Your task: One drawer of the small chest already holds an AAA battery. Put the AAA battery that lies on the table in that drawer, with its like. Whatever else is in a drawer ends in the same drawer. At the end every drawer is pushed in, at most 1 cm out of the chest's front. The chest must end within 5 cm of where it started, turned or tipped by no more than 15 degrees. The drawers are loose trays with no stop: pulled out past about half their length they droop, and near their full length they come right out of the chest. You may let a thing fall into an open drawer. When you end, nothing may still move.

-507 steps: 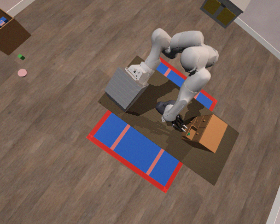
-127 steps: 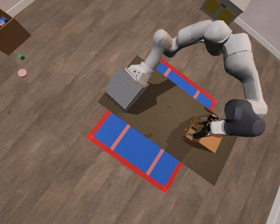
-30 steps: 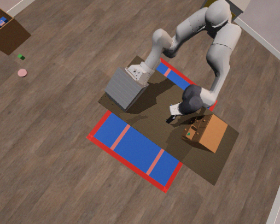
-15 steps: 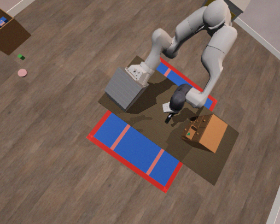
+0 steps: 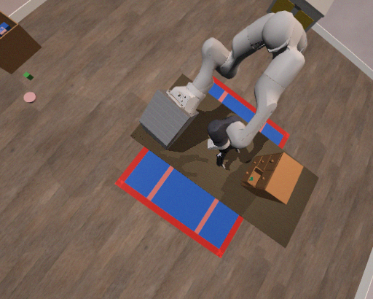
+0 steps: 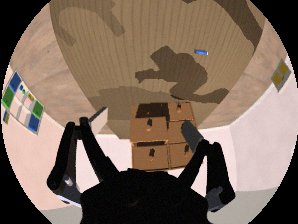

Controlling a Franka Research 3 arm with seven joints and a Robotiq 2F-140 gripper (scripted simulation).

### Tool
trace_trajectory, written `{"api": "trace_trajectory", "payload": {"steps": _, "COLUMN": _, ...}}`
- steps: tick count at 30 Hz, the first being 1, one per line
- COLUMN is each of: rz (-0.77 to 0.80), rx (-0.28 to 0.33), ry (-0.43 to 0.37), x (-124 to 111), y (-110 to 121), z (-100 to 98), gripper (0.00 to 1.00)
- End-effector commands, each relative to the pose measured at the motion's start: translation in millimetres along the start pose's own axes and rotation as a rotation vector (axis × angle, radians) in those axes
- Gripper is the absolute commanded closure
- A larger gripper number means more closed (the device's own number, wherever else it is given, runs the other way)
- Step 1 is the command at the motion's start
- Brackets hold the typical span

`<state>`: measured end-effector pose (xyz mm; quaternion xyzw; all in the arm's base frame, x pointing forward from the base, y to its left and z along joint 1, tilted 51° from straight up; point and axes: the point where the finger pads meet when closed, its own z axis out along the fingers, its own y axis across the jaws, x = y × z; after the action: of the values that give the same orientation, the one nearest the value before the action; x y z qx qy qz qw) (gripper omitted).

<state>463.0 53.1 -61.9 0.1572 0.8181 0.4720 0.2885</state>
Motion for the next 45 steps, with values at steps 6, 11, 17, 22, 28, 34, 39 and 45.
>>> {"api": "trace_trajectory", "payload": {"steps": 6, "rz": -0.221, "rx": -0.03, "ry": -0.266, "x": -8, "y": 4, "z": 23.0, "gripper": 0.0}}
{"api": "trace_trajectory", "payload": {"steps": 11, "rz": -0.22, "rx": -0.04, "ry": -0.357, "x": -9, "y": 5, "z": 33.6, "gripper": 0.0}}
{"api": "trace_trajectory", "payload": {"steps": 17, "rz": -0.219, "rx": -0.047, "ry": -0.43, "x": -9, "y": 5, "z": 42.1, "gripper": 0.0}}
{"api": "trace_trajectory", "payload": {"steps": 22, "rz": -0.219, "rx": -0.05, "ry": -0.453, "x": -9, "y": 5, "z": 44.8, "gripper": 0.0}}
{"api": "trace_trajectory", "payload": {"steps": 28, "rz": -0.219, "rx": -0.053, "ry": -0.477, "x": -9, "y": 5, "z": 47.5, "gripper": 0.0}}
{"api": "trace_trajectory", "payload": {"steps": 34, "rz": -0.218, "rx": -0.053, "ry": -0.481, "x": -9, "y": 5, "z": 48.0, "gripper": 0.0}}
{"api": "trace_trajectory", "payload": {"steps": 39, "rz": -0.218, "rx": -0.053, "ry": -0.481, "x": -9, "y": 5, "z": 48.0, "gripper": 1.0}}
{"api": "trace_trajectory", "payload": {"steps": 45, "rz": -0.218, "rx": -0.053, "ry": -0.481, "x": -9, "y": 5, "z": 48.0, "gripper": 1.0}}
